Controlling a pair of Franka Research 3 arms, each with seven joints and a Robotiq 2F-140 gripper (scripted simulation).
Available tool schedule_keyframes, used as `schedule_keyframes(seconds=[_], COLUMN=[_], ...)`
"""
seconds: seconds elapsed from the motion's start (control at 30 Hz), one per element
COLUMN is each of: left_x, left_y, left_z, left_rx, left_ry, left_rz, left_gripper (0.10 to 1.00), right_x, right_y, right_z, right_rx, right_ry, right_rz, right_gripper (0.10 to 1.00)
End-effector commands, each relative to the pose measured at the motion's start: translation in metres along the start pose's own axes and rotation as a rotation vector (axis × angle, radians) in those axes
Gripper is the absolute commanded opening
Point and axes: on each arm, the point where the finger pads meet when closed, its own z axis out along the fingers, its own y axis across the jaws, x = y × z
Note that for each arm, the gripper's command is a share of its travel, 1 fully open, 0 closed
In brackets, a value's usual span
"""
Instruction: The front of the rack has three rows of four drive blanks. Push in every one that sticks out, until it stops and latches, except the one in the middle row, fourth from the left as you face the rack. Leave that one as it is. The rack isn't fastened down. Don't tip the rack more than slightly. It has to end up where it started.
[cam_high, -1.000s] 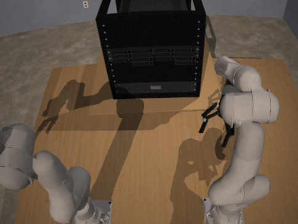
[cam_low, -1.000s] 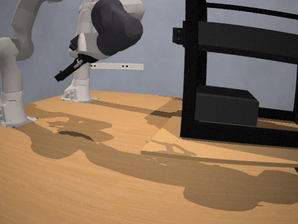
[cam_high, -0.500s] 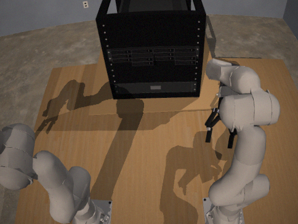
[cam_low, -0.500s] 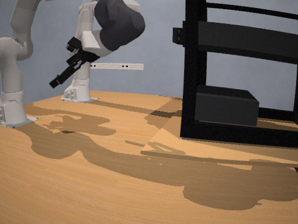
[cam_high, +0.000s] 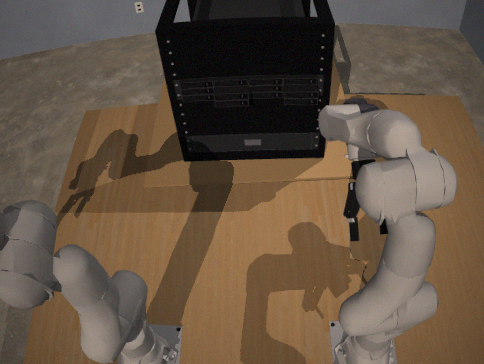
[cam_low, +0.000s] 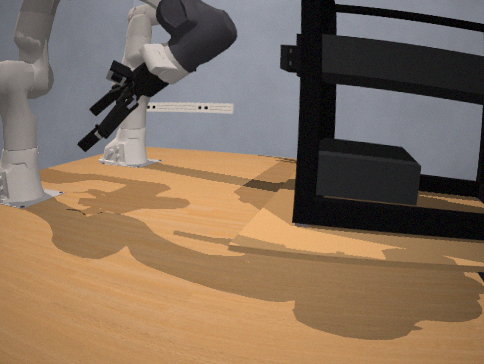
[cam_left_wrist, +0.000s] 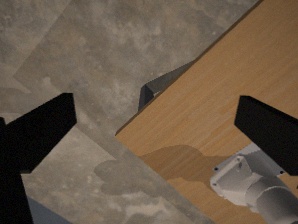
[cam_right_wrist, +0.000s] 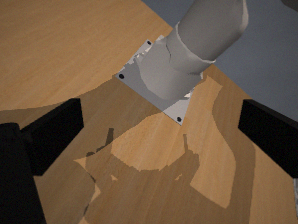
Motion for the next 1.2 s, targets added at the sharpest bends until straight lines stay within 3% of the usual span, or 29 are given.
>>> schedule_keyframes(seconds=[0.0,0.23,0.3,0.43,0.8,0.87,0.97,1.17], left_x=[-0.001,-0.001,-0.001,-0.001,-0.001,-0.001,-0.001,-0.001], left_y=[-0.001,-0.001,-0.001,-0.001,-0.001,-0.001,-0.001,-0.001], left_z=[-0.001,-0.001,-0.001,-0.001,-0.001,-0.001,-0.001,-0.001], left_rx=[0.003,0.003,0.003,0.003,0.003,0.003,0.003,0.003], left_ry=[0.002,0.002,0.002,0.002,0.002,0.002,0.002,0.002], left_rz=[0.002,0.002,0.002,0.002,0.002,0.002,0.002,0.002], left_gripper=[1.0,1.0,1.0,1.0,1.0,1.0,1.0,1.0], right_x=[0.001,0.007,0.007,0.011,0.016,0.016,0.016,0.016], right_y=[-0.022,-0.044,-0.044,-0.058,-0.081,-0.081,-0.087,-0.091], right_z=[-0.005,-0.017,-0.017,-0.03,-0.069,-0.069,-0.087,-0.115], right_rx=[0.123,0.289,0.289,0.405,0.653,0.653,0.743,0.869], right_ry=[0.005,0.056,0.056,0.099,0.216,0.216,0.268,0.352], right_rz=[-0.113,-0.198,-0.198,-0.259,-0.394,-0.394,-0.445,-0.516], right_gripper=[1.0,1.0,1.0,1.0,1.0,1.0,1.0,1.0])
